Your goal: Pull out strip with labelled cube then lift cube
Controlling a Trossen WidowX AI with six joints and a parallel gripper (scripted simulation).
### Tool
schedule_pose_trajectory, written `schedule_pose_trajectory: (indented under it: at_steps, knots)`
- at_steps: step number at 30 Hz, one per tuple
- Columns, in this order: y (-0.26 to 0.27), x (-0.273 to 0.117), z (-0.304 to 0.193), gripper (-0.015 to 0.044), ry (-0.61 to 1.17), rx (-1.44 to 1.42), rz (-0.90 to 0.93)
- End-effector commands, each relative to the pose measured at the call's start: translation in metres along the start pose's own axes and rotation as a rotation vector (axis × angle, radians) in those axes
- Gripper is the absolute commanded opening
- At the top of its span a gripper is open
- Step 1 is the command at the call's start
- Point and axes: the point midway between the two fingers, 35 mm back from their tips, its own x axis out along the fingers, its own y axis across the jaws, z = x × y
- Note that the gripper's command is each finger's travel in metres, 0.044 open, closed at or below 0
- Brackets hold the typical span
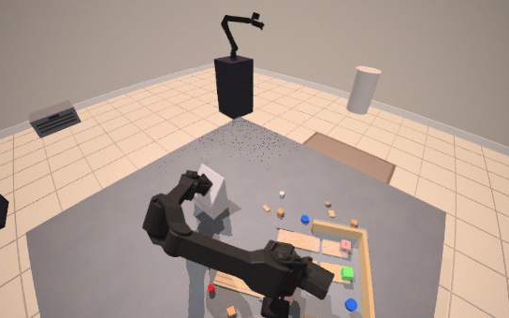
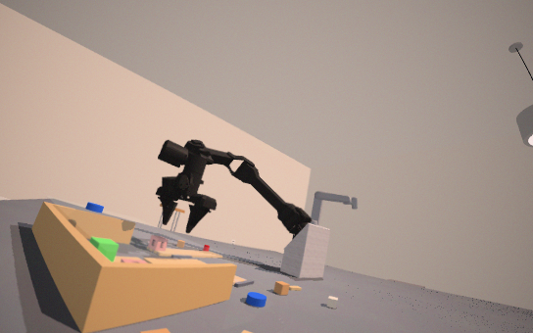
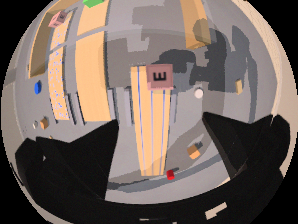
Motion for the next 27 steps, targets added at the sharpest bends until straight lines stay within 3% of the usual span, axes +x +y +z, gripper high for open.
schedule_pose_trajectory:
  at_steps: [1, 9, 16, 27]
  knots:
    - [-0.001, -0.001, 0.016, 0.044, 0.001, 0.0, 0.0]
    - [-0.002, -0.003, 0.039, 0.044, 0.0, 0.001, 0.0]
    - [-0.002, 0.006, 0.039, 0.0256, 0.0, 0.001, 0.0]
    - [-0.003, 0.024, 0.04, 0.025, 0.0, 0.001, 0.0]
